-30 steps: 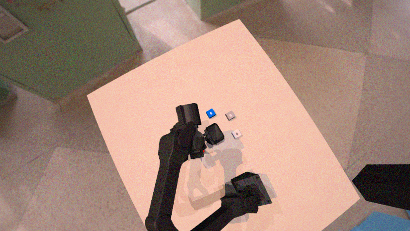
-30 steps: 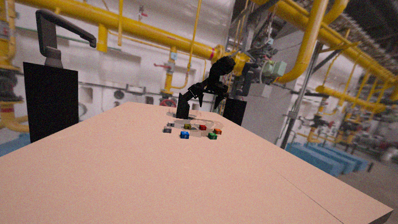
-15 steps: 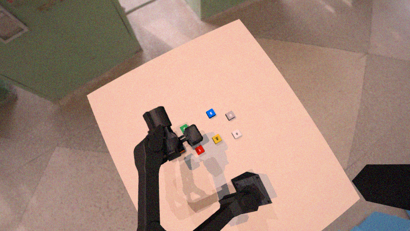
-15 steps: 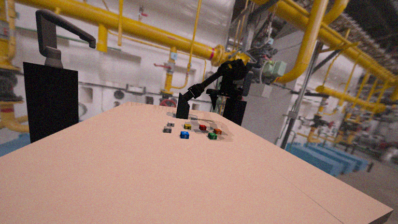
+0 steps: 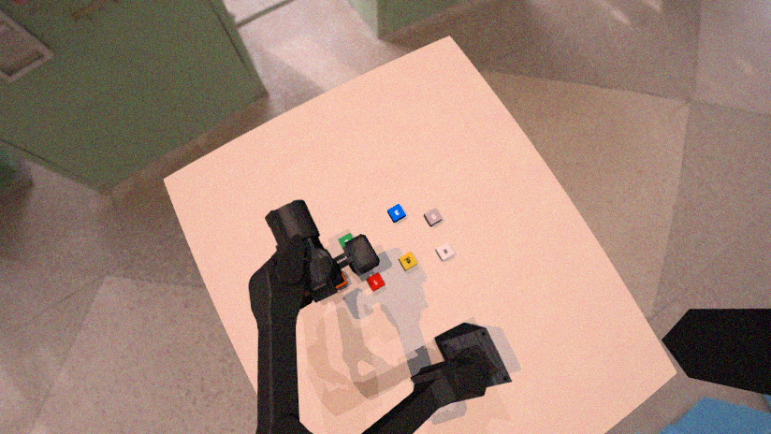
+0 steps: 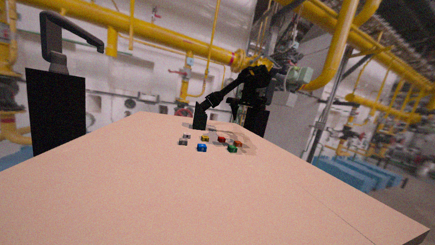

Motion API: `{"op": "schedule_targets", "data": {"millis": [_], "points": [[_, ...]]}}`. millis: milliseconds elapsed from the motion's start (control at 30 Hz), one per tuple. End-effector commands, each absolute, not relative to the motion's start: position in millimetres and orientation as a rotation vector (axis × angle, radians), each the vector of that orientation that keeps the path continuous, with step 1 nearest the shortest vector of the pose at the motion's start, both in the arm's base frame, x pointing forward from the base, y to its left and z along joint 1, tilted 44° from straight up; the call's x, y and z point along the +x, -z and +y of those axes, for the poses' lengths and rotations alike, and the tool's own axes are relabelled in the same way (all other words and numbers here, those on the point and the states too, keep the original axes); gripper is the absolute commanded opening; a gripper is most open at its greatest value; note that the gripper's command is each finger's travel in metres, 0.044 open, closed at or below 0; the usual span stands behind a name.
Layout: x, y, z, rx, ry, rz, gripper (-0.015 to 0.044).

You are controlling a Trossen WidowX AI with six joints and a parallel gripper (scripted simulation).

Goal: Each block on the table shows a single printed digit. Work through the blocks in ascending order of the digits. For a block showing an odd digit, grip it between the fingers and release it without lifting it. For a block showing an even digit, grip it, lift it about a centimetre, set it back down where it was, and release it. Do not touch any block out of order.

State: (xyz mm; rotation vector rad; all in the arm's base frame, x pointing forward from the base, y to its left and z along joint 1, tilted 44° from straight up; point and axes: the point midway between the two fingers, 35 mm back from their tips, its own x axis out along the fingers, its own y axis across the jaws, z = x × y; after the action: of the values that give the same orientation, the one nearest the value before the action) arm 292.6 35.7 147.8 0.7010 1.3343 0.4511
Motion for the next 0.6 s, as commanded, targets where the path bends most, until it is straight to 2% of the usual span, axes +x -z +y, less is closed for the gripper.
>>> {"op": "schedule_targets", "data": {"millis": [0,100,333,567], "points": [[292.6,-148.2,35.9,0.705,-0.449,1.335,0.0400],[298.6,-145.5,30.7,0.704,-0.448,1.335,0.0400],[348.3,-108.7,-24.0,0.701,-0.447,1.334,0.0400],[349.4,-107.4,-25.5,0.701,-0.447,1.334,0.0400]]}}
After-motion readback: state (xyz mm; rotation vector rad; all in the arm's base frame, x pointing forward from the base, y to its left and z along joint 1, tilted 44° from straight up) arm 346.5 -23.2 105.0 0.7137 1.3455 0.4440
